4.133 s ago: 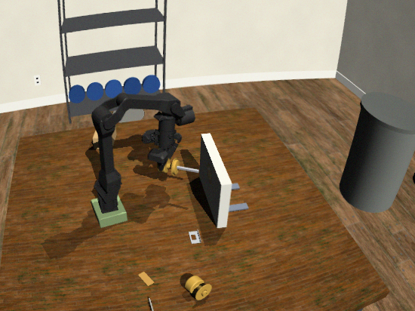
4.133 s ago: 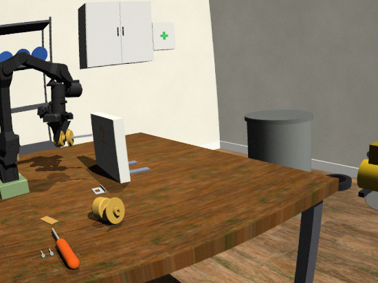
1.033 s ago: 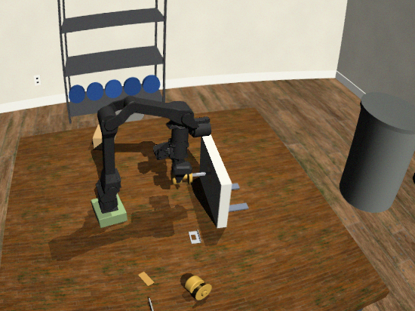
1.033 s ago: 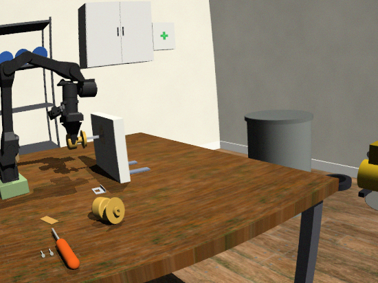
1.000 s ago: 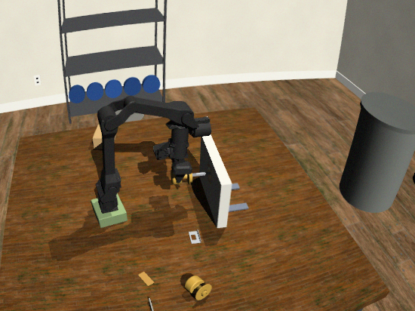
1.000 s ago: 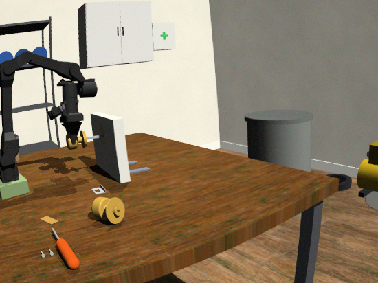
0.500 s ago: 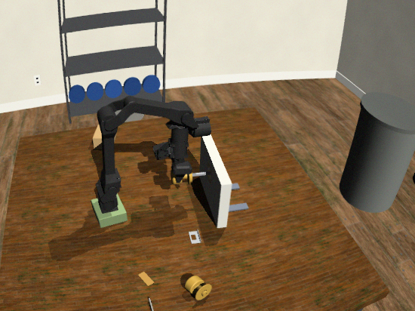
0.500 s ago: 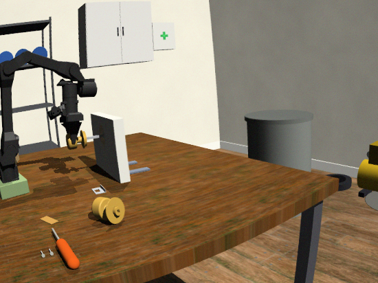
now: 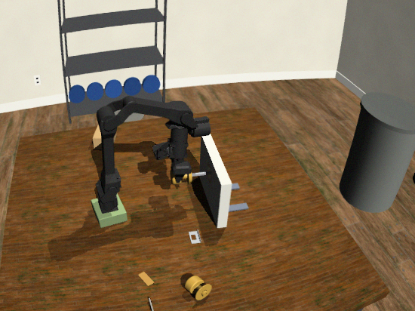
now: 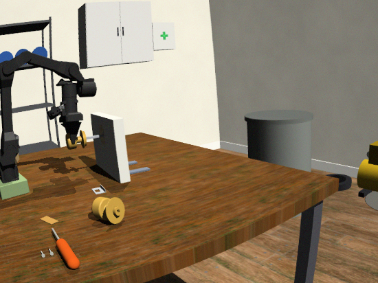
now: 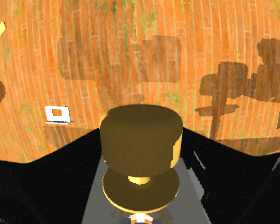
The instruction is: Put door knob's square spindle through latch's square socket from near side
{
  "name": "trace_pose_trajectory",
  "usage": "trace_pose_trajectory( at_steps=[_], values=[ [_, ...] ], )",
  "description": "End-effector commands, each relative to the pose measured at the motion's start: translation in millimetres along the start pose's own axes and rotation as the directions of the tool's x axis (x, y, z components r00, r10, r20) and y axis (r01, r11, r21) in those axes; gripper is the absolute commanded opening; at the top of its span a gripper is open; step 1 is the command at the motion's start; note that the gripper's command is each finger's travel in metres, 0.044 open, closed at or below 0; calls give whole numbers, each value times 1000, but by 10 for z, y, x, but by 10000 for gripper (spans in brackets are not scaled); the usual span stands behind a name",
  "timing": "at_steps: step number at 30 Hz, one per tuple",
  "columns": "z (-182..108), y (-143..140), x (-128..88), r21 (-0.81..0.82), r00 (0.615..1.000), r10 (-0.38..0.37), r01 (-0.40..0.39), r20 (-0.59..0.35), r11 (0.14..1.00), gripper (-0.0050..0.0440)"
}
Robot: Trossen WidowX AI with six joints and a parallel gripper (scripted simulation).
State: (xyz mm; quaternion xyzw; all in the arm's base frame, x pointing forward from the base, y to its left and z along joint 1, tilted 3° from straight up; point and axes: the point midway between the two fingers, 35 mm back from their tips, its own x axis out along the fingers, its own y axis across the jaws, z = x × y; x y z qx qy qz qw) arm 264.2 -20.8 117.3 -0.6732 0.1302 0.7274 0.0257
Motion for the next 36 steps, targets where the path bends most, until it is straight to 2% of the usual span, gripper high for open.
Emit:
trace_pose_trajectory(
  at_steps=[1,36],
  values=[
    [-12,16,-8,-3,1000,8,-8,-3,1000,0],
    [-56,8,-13,-8,1000,8,-8,-3,1000,0]
  ],
)
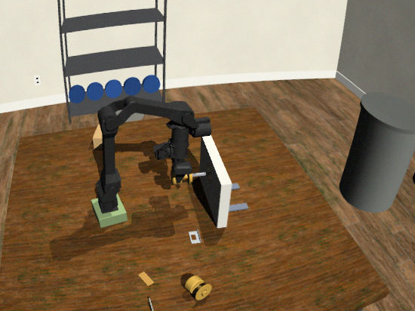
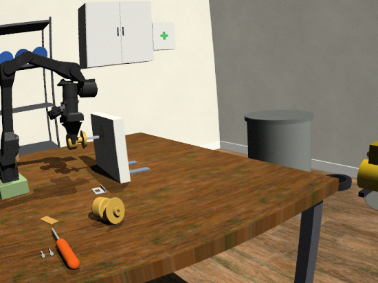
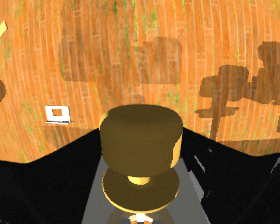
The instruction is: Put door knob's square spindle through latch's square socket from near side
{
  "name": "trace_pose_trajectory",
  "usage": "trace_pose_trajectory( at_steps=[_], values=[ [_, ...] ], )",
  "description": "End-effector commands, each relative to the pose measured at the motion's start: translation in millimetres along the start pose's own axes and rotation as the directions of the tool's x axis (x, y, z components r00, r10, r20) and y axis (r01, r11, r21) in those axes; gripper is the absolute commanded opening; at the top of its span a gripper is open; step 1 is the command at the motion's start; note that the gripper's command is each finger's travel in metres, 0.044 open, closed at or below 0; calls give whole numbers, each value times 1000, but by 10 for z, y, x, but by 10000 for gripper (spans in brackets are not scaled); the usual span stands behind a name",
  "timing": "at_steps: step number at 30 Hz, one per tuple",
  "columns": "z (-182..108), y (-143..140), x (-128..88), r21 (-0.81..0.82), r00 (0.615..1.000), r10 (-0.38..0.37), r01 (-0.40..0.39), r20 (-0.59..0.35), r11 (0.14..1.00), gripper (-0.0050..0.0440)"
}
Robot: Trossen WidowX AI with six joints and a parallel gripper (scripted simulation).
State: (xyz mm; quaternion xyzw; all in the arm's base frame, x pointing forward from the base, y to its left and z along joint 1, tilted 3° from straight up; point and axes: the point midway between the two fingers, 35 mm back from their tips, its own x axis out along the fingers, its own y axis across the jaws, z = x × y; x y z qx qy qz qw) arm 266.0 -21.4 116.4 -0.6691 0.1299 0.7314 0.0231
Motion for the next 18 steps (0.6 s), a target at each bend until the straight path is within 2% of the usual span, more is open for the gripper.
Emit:
trace_pose_trajectory(
  at_steps=[1,18],
  values=[
    [-34,7,-22,-3,1000,3,-3,-14,1000,0],
    [-21,8,-33,-3,1000,3,-3,-14,1000,0]
  ],
)
